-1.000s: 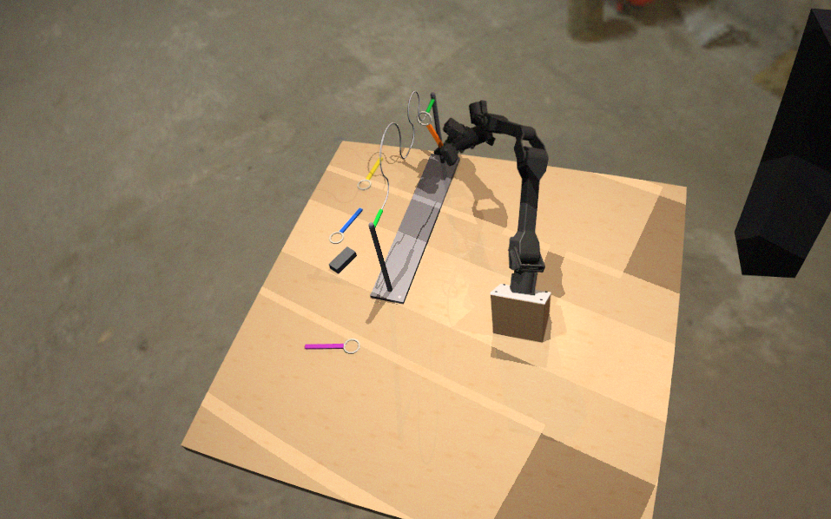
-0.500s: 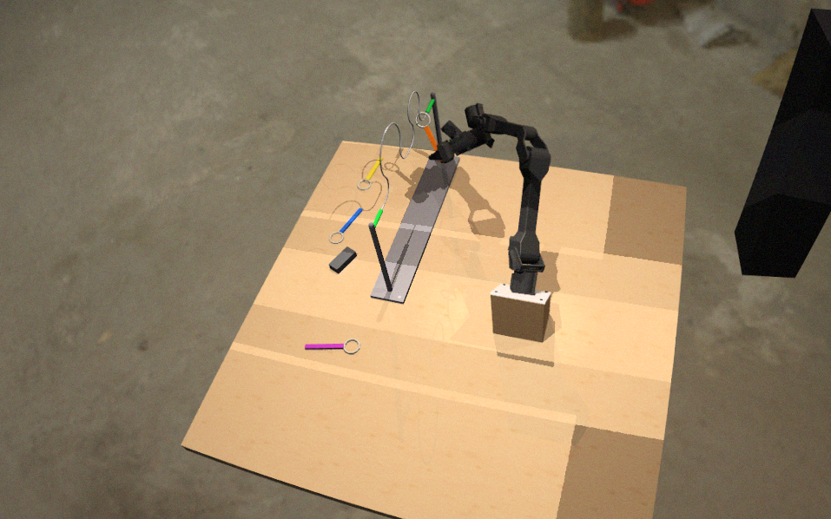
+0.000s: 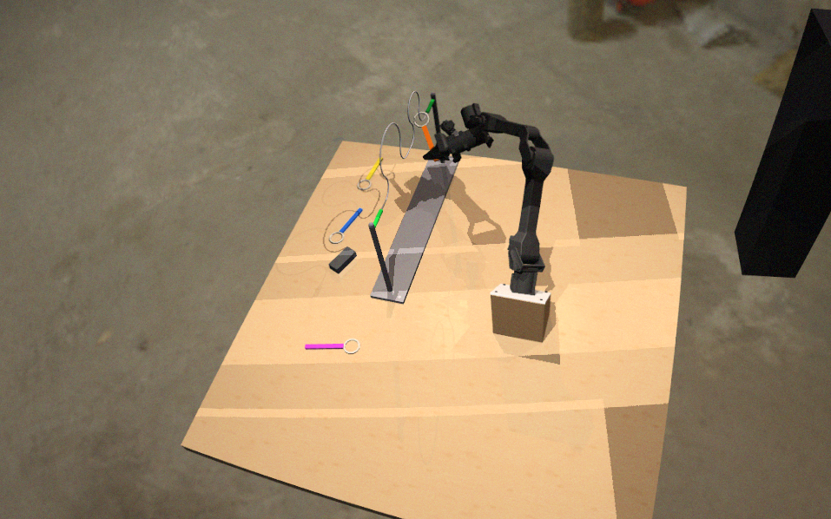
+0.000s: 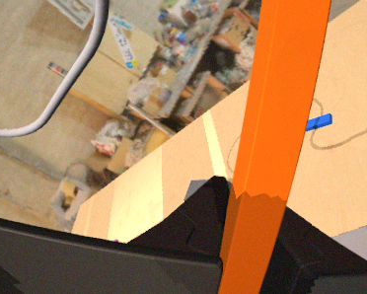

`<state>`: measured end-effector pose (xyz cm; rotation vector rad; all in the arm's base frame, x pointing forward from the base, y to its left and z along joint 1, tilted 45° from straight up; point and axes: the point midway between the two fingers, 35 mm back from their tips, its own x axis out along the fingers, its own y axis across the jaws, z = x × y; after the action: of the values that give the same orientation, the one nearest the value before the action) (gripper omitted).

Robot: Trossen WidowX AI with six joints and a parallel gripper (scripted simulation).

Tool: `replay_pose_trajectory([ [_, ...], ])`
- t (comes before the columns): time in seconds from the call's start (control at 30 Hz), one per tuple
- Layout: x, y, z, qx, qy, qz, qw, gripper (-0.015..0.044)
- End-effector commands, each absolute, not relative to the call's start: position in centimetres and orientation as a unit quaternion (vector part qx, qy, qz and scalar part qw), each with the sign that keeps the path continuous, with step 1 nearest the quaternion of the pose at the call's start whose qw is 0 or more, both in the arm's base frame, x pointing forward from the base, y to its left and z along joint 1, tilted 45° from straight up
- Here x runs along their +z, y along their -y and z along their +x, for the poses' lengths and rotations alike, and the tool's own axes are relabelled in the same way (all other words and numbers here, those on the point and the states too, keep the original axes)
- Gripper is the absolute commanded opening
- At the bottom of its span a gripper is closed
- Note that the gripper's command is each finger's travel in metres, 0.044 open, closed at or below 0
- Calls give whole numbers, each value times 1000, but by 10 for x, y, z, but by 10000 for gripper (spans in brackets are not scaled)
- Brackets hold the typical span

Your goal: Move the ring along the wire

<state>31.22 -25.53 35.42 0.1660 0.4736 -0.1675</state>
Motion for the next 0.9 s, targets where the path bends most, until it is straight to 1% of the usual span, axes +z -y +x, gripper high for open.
replay_pose_trajectory([
  [0.0,356,238,316,-64,-228,139,962,-150],
  [0.4,372,199,323,-23,-206,280,937,-150],
  [0.87,405,162,330,23,-177,432,884,-150],
])
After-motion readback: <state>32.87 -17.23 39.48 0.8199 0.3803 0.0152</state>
